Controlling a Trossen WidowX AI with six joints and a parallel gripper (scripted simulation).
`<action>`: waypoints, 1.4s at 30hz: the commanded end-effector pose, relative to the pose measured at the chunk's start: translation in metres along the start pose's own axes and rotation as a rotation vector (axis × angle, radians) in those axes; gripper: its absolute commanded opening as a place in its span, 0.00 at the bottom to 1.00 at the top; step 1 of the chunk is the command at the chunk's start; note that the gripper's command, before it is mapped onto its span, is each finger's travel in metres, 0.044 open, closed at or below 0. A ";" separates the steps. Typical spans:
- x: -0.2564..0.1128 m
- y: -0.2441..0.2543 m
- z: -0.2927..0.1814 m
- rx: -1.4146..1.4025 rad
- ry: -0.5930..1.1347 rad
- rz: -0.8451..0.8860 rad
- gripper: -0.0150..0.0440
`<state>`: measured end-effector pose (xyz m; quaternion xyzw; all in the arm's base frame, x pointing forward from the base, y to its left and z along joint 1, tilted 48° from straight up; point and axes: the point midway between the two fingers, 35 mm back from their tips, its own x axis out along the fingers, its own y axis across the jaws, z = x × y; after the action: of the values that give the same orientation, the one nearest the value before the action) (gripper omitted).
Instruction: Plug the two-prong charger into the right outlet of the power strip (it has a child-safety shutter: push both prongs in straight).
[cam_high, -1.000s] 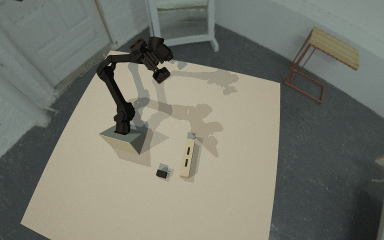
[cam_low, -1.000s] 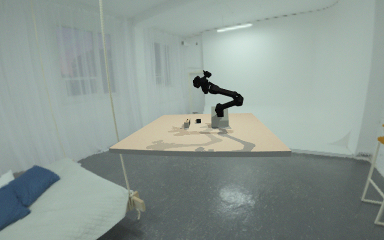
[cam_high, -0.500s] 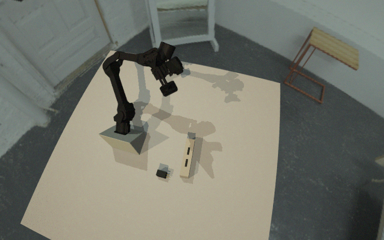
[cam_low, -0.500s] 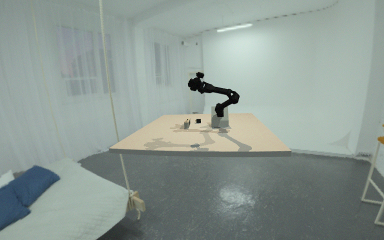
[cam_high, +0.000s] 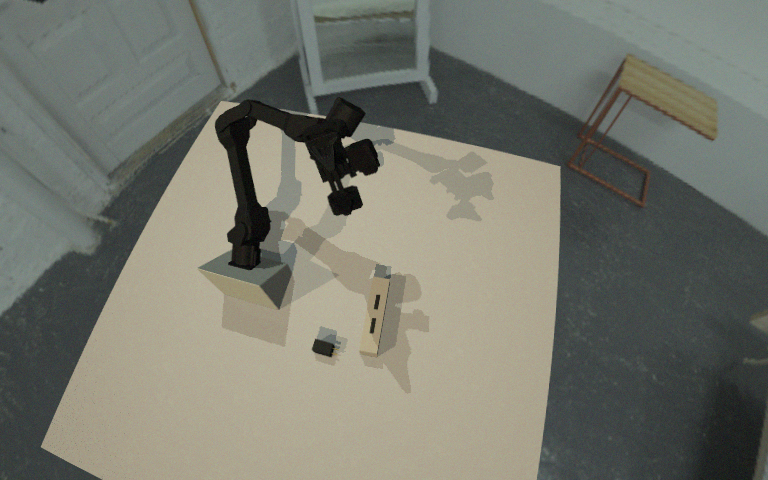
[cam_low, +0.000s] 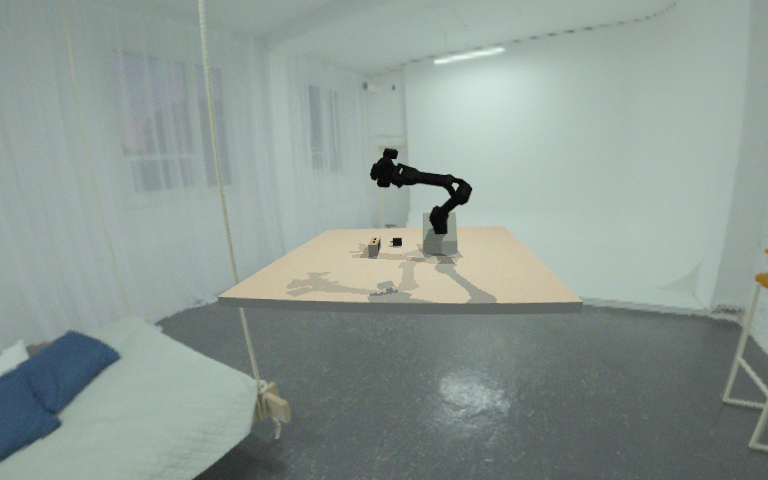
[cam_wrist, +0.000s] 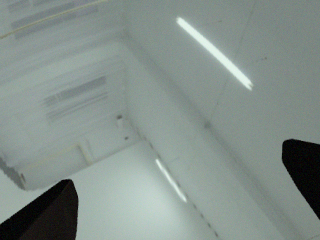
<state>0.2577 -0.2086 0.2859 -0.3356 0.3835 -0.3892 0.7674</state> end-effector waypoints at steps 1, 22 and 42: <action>0.012 0.016 0.000 -0.041 0.014 0.062 1.00; 0.061 0.102 -0.023 -0.177 0.131 0.390 1.00; 0.086 0.181 -0.062 -0.235 0.257 0.721 1.00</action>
<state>0.3012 -0.2109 0.0936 -0.2304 0.6002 -0.1067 0.7585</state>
